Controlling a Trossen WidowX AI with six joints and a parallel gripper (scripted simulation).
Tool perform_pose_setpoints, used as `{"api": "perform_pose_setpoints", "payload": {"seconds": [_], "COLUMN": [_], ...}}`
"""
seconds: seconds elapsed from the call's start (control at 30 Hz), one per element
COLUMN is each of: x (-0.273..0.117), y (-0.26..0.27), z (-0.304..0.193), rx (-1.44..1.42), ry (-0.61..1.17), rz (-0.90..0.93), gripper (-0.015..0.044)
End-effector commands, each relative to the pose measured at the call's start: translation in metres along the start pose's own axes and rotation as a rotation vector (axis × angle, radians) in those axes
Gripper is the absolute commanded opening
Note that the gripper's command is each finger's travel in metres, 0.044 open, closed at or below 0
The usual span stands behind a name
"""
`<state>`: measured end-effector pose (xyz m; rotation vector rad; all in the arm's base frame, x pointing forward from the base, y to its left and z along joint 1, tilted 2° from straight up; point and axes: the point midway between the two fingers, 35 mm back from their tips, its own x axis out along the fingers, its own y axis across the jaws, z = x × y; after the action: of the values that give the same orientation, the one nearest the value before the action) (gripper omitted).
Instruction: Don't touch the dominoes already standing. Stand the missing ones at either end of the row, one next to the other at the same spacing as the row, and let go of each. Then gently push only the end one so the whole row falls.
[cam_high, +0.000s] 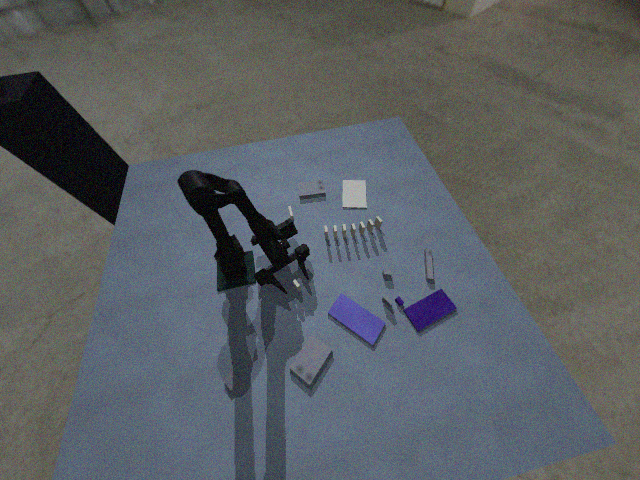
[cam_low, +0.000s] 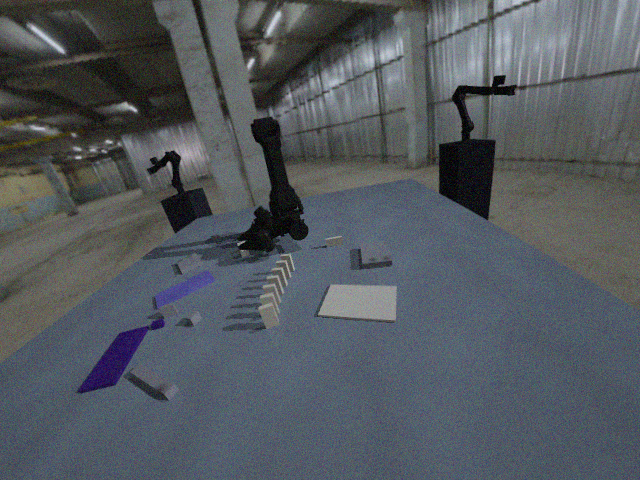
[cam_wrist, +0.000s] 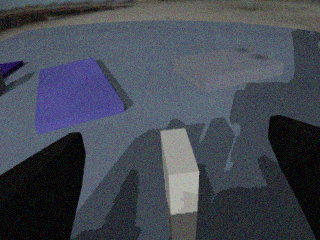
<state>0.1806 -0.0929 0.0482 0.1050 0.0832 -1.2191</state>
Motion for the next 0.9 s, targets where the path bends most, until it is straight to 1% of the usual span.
{"api": "perform_pose_setpoints", "payload": {"seconds": [0.0,0.23,0.4,0.47,0.53,0.67,0.77,0.87], "x": [0.0,-0.004,-0.004,-0.002,0.003,0.011,0.015,0.016], "y": [0.0,0.002,0.001,0.002,0.004,0.009,0.011,0.014], "z": [0.004,0.046,0.05,0.048,0.043,0.034,0.031,0.032], "rx": [-0.005,0.001,-0.007,-0.075,-0.208,-0.537,-0.753,-0.936], "ry": [-0.004,0.0,0.006,0.052,0.148,0.422,0.625,0.81], "rz": [0.0,0.0,-0.002,-0.021,-0.048,-0.044,0.031,0.165], "gripper": [0.044,0.044,0.044,0.044,0.044,0.044,0.044,0.044]}}
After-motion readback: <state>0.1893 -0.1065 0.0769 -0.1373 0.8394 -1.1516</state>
